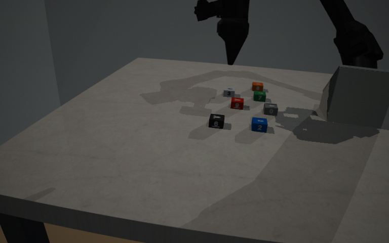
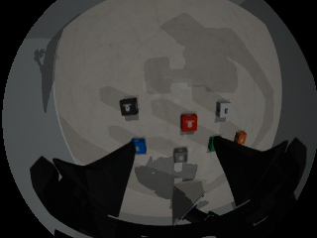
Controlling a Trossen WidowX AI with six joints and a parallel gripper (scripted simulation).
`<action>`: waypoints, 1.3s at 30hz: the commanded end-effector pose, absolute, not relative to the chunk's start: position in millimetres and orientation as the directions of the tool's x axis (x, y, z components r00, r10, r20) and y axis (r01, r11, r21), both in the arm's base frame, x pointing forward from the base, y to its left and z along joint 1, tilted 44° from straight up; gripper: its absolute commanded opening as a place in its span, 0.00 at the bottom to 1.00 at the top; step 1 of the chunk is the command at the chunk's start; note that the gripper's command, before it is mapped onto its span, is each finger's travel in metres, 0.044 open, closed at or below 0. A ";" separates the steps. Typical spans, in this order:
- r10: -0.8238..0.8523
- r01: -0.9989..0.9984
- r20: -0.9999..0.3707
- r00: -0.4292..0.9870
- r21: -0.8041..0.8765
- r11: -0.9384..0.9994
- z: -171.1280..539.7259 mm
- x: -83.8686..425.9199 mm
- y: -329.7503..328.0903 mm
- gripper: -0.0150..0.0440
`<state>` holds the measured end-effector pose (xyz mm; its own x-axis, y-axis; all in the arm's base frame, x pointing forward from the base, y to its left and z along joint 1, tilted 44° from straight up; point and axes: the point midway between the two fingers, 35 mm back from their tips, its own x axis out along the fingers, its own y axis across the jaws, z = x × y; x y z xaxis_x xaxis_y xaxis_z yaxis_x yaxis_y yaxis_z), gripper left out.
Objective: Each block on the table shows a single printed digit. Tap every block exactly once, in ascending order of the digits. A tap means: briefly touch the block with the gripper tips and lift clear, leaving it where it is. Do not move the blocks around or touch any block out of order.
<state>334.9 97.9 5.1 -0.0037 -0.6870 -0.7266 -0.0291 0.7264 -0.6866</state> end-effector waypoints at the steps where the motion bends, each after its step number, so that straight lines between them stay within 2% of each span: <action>1: -0.689 -0.033 -0.725 0.000 -0.689 0.724 31.3 310.8 65.4 0.93; 25: -0.689 -0.033 -0.725 0.000 -0.689 0.724 36.6 307.6 58.2 0.93; 31: -0.692 -0.032 -0.722 0.001 -0.692 0.722 91.6 343.2 0.7 0.93; 39: -0.692 -0.032 -0.722 0.001 -0.692 0.721 93.6 344.0 -1.5 0.93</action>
